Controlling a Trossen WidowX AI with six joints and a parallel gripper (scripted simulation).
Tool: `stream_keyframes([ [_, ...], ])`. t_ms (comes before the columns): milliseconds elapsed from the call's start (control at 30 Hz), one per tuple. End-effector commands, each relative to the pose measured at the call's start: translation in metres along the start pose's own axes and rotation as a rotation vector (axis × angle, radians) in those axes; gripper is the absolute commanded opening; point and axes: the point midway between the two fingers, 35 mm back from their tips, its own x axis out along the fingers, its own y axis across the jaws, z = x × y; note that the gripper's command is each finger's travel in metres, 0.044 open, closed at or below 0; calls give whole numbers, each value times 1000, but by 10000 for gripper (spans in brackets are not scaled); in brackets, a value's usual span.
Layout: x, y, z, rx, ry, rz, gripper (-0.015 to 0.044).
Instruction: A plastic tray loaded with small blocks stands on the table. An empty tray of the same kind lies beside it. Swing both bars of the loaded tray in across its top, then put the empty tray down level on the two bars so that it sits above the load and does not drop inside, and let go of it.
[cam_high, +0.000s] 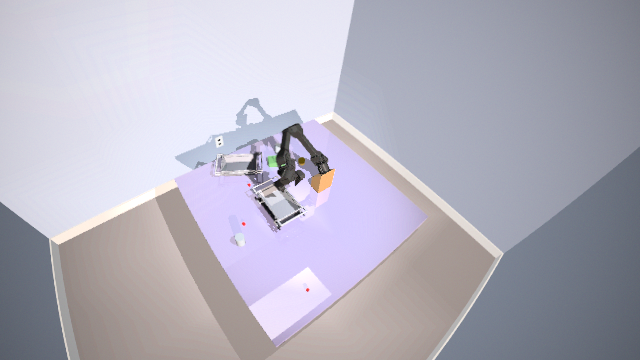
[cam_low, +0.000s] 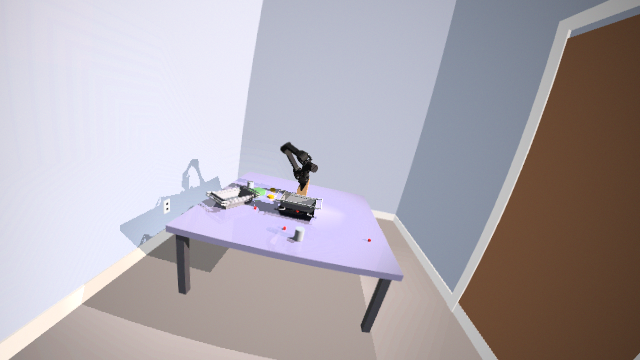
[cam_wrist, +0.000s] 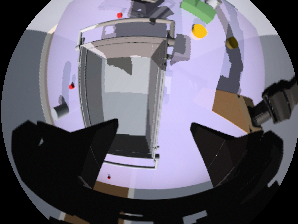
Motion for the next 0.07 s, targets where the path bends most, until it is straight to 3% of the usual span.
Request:
stream_keyframes([
  [0, -10, -2, 2, 7, 1, -8, 440],
  [33, -4, -3, 1, 2, 0, -1, 440],
])
